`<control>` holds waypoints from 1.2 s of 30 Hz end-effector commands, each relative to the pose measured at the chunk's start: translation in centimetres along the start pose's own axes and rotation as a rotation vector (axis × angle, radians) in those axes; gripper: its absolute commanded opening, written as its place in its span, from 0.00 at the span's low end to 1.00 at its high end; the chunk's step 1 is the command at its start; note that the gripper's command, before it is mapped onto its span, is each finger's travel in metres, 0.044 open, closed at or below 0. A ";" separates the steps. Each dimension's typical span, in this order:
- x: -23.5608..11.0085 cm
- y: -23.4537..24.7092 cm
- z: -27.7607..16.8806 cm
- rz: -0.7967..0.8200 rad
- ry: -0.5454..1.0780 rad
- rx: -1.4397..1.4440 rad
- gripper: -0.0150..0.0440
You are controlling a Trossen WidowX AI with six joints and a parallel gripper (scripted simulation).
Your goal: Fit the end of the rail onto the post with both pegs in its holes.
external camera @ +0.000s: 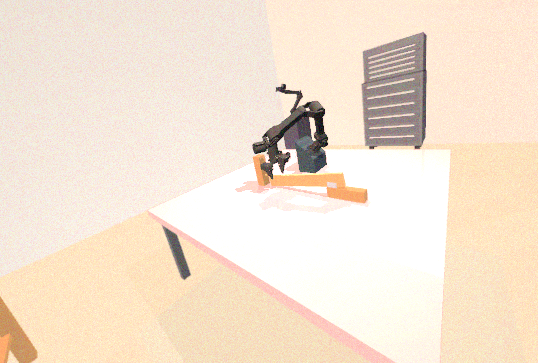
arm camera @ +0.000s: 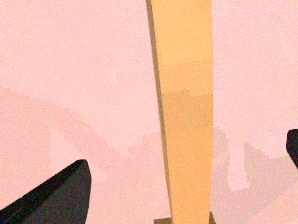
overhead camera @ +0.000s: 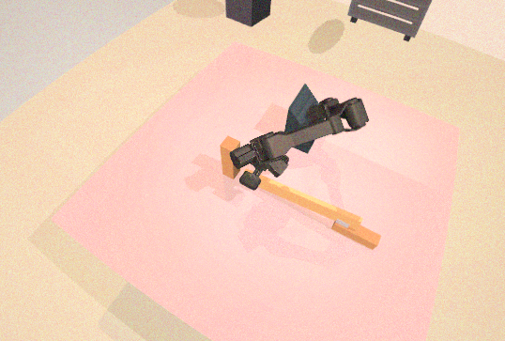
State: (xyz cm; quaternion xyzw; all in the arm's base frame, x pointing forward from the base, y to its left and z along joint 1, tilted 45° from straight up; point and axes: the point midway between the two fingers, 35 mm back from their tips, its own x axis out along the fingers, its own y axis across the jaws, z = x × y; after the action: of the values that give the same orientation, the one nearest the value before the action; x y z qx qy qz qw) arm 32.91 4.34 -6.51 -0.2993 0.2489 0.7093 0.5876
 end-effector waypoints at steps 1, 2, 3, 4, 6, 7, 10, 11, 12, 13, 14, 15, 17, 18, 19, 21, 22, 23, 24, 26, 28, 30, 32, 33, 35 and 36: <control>0.8 0.0 0.0 -0.003 -0.004 0.004 1.00; 1.0 0.0 0.0 -0.003 -0.004 0.004 1.00; 1.1 0.0 0.0 -0.003 -0.004 0.004 1.00; 1.3 0.0 0.0 -0.003 -0.005 0.004 1.00; 1.6 0.0 0.0 -0.003 -0.005 0.004 1.00; 1.8 0.0 0.0 -0.003 -0.005 0.004 1.00; 2.3 0.0 0.1 -0.003 -0.005 0.004 1.00; 2.5 0.0 0.1 -0.003 -0.005 0.004 1.00; 2.6 0.0 0.1 -0.003 -0.006 0.004 1.00; 2.8 0.0 0.1 -0.003 -0.006 0.004 1.00; 2.9 0.0 0.1 -0.003 -0.006 0.004 1.00; 3.1 0.0 0.1 -0.003 -0.006 0.004 1.00; 3.4 0.1 0.1 -0.003 -0.006 0.004 1.00; 3.6 0.1 0.1 -0.003 -0.007 0.004 1.00; 3.8 0.1 0.1 -0.003 -0.007 0.004 1.00; 4.1 0.1 0.1 -0.002 -0.007 0.004 1.00; 4.3 0.1 0.2 -0.002 -0.008 0.004 1.00; 4.4 0.2 0.2 -0.002 -0.008 0.004 1.00; 4.5 0.2 0.2 -0.002 -0.008 0.004 1.00; 4.5 0.2 0.2 -0.002 -0.008 0.004 0.96; 4.5 0.2 0.2 -0.002 -0.008 0.004 0.87; 4.5 0.2 0.2 -0.002 -0.008 0.004 0.78; 4.5 0.2 0.2 -0.002 -0.008 0.004 0.69; 4.5 0.2 0.2 -0.002 -0.008 0.004 0.64; 4.5 0.2 0.2 -0.002 -0.008 0.004 0.56; 4.5 0.2 0.2 -0.002 -0.008 0.004 0.51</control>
State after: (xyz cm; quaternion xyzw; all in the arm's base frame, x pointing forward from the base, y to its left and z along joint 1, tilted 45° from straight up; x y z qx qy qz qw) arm 32.10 7.45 -9.61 -0.2974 0.2482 0.7101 0.5879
